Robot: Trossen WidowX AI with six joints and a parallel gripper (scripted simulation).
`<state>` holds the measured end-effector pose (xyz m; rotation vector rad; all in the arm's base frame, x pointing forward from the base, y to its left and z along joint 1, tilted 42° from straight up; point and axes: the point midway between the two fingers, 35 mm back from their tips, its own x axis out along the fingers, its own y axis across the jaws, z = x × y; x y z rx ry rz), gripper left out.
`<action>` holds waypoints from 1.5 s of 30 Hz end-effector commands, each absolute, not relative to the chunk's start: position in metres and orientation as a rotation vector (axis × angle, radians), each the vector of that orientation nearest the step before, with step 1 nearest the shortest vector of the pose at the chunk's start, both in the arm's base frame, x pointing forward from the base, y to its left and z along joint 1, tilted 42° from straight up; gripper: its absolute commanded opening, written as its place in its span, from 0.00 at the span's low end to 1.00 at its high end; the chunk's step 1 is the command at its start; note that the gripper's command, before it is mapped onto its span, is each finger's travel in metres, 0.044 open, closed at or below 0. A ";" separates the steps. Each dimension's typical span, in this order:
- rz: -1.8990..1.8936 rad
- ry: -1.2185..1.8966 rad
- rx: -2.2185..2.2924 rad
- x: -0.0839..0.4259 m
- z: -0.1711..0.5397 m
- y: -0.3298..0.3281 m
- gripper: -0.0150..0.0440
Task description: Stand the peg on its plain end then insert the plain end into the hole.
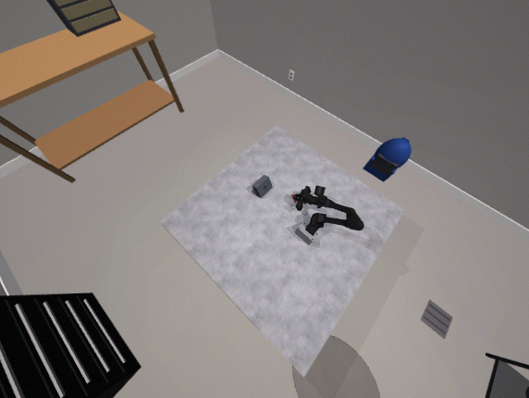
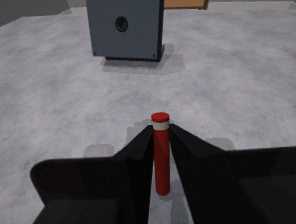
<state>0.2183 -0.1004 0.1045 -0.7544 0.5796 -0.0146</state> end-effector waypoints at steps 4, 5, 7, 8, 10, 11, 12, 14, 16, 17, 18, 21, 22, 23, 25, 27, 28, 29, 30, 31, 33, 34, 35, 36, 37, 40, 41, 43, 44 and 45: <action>0.012 0.526 -0.759 0.214 0.104 -0.100 0.34; 0.016 0.518 -0.759 0.213 0.104 -0.100 0.34; 0.022 0.501 -0.758 0.212 0.104 -0.100 0.34; 0.026 0.493 -0.758 0.211 0.104 -0.100 0.34; 0.033 0.477 -0.758 0.210 0.104 -0.101 0.34; 0.036 0.469 -0.757 0.209 0.104 -0.101 0.34; 0.039 0.461 -0.757 0.209 0.104 -0.101 0.34; 0.046 0.444 -0.756 0.207 0.105 -0.101 0.34; 0.053 0.428 -0.756 0.206 0.105 -0.102 0.34; 0.056 0.420 -0.755 0.205 0.105 -0.102 0.34; 0.059 0.412 -0.755 0.205 0.105 -0.102 0.34; 0.069 0.387 -0.754 0.203 0.104 -0.102 0.34; 0.073 0.379 -0.753 0.202 0.104 -0.103 0.34; 0.076 0.371 -0.753 0.201 0.104 -0.103 0.34; 0.083 0.355 -0.752 0.200 0.104 -0.103 0.34; 0.090 0.338 -0.751 0.199 0.104 -0.103 0.34; 0.093 0.330 -0.750 0.198 0.104 -0.104 0.34; 0.096 0.322 -0.750 0.197 0.104 -0.104 0.34; 0.100 0.314 -0.749 0.197 0.104 -0.104 0.34; 0.103 0.306 -0.748 0.196 0.104 -0.104 0.34; 0.109 0.289 -0.747 0.195 0.104 -0.105 0.34; 0.113 0.281 -0.747 0.194 0.104 -0.105 0.34; 0.116 0.273 -0.746 0.193 0.103 -0.105 0.34; 0.119 0.265 -0.745 0.193 0.103 -0.105 0.34; 0.123 0.257 -0.745 0.192 0.103 -0.105 0.34; 0.122 0.258 -0.745 0.192 0.103 -0.105 0.34; 0.119 0.265 -0.745 0.191 0.104 -0.105 0.34; 0.118 0.267 -0.745 0.191 0.104 -0.105 0.34; 0.118 0.267 -0.744 0.191 0.103 -0.106 0.34; 0.118 0.268 -0.743 0.191 0.103 -0.106 0.34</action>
